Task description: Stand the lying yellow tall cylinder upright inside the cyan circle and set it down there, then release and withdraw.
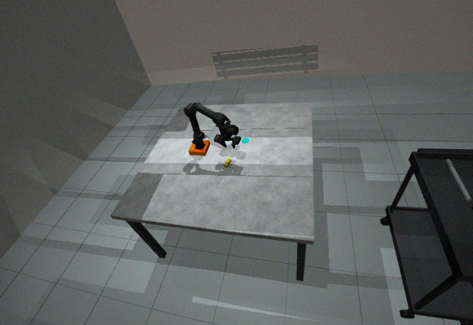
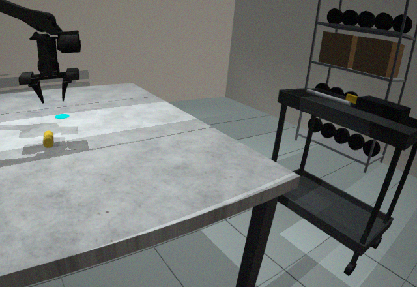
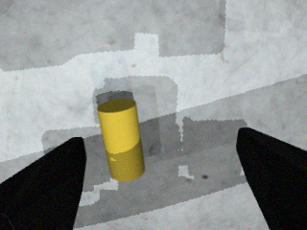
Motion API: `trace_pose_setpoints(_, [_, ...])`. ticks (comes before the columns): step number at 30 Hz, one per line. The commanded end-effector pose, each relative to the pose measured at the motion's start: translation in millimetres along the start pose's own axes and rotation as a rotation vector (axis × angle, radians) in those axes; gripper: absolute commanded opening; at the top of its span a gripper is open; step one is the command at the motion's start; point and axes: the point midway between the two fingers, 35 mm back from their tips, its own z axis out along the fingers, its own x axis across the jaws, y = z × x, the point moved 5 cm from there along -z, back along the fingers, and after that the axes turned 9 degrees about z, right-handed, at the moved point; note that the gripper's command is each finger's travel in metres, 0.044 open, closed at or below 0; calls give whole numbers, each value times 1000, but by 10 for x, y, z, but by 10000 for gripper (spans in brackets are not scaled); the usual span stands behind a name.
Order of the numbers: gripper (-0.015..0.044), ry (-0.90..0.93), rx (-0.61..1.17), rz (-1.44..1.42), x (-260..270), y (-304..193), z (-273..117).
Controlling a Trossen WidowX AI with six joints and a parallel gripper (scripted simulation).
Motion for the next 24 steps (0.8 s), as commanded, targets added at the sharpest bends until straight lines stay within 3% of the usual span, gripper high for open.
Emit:
trace_pose_setpoints(1, [309, 37, 45, -51, 116, -254, -38])
trace_pose_setpoints(7, [309, 44, 54, -63, 127, -314, 32])
trace_pose_setpoints(15, [309, 45, 54, -63, 171, -366, 978])
trace_pose_setpoints(18, [309, 45, 54, -63, 191, -369, 1052])
trace_pose_setpoints(24, [152, 45, 54, -63, 191, -369, 1052])
